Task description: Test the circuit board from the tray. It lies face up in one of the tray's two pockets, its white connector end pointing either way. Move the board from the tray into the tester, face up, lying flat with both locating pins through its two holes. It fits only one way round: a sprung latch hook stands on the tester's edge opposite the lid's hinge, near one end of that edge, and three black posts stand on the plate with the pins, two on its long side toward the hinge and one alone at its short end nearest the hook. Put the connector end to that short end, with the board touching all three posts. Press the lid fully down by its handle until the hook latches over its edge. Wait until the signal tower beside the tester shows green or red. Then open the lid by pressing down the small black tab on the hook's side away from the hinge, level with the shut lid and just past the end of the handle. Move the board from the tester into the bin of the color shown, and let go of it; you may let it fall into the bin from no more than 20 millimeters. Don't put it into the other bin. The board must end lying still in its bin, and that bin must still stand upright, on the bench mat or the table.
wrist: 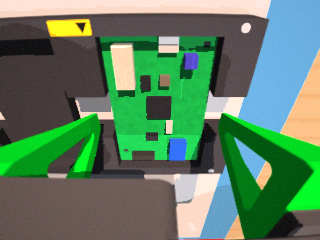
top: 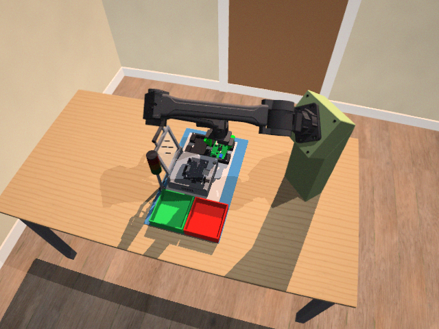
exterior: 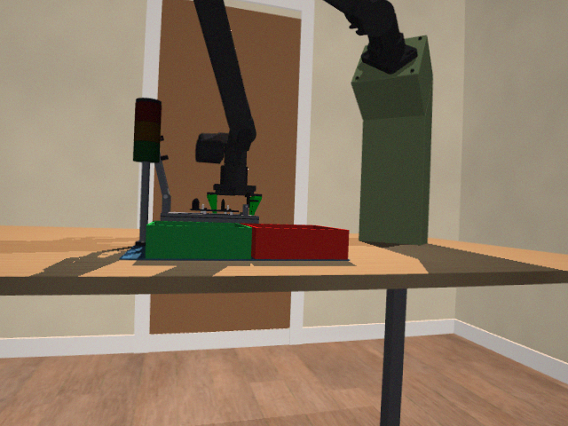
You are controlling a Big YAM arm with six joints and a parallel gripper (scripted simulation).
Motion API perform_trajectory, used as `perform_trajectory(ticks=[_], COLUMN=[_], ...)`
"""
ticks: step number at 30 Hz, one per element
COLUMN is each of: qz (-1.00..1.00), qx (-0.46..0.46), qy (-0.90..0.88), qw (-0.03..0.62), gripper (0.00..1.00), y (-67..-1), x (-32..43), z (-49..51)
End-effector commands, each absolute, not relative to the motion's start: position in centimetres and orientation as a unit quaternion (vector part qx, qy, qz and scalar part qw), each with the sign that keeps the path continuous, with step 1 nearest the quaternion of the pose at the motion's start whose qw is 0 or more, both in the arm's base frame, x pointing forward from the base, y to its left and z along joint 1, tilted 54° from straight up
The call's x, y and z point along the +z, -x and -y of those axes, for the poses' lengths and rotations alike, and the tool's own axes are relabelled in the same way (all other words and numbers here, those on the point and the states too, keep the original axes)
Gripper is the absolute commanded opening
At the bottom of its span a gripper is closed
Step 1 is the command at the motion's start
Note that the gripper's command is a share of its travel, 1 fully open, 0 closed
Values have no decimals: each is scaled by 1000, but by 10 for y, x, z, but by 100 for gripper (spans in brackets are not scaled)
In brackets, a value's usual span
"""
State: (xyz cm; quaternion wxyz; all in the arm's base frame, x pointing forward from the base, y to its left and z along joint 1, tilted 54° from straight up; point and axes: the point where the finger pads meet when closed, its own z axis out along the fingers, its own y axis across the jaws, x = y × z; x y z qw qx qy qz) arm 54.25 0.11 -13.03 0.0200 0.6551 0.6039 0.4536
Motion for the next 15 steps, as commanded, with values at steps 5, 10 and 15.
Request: perform_trajectory(ticks=[5, 10, 15], qz=[-597, -597, -601], qx=[450, 450, 453], qy=[-664, -663, -658], qw=[19, 19, 20], gripper=[92, 92, 92], y=[-537, -537, -544], x=[-136, -137, -136], z=[4, 4, -3])
